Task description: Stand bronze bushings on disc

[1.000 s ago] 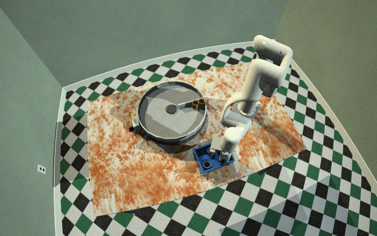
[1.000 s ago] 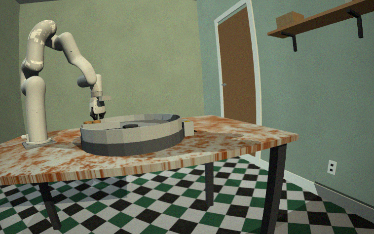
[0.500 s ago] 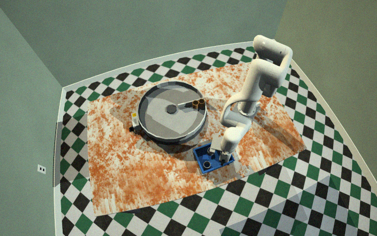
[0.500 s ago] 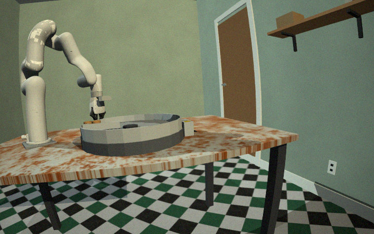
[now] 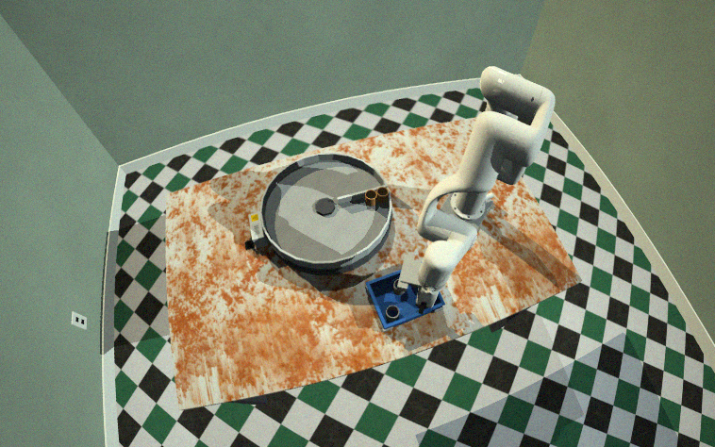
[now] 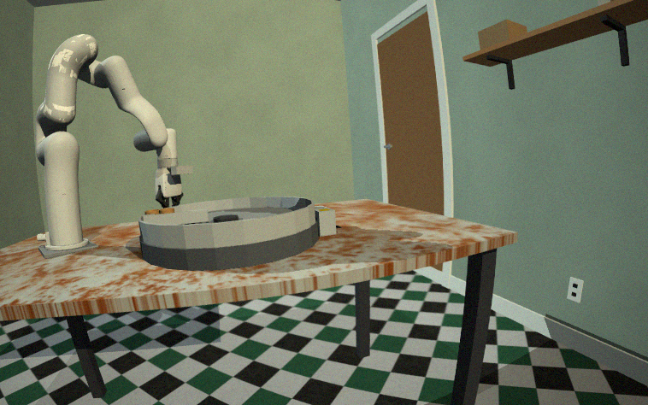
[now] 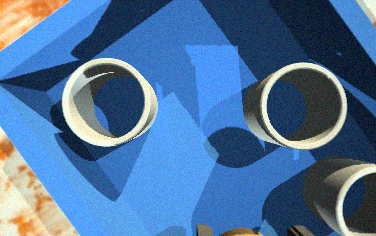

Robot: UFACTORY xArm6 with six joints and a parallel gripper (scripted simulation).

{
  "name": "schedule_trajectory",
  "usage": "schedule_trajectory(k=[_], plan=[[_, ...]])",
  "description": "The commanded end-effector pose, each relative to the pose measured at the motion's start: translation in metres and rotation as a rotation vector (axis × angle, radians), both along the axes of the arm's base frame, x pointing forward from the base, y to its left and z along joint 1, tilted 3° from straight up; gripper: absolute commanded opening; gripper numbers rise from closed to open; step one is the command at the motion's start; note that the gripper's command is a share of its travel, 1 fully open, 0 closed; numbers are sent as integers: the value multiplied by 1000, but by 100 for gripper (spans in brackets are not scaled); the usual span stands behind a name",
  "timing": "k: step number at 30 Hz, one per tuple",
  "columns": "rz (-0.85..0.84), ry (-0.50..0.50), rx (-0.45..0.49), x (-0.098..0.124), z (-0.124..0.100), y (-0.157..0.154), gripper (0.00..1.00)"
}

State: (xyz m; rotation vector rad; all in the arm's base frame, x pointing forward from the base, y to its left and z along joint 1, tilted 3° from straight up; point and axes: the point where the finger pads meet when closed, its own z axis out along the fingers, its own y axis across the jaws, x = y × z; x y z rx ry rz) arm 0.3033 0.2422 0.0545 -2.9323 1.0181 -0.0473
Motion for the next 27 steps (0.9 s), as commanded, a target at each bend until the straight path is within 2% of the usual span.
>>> schedule_trajectory(k=[1,15,21,27], plan=[[0,-2,2,1,1,1,0],[0,-2,2,1,6,1,0],[0,-2,2,0,23,0,0],[0,-2,2,-1,49,-1,0]])
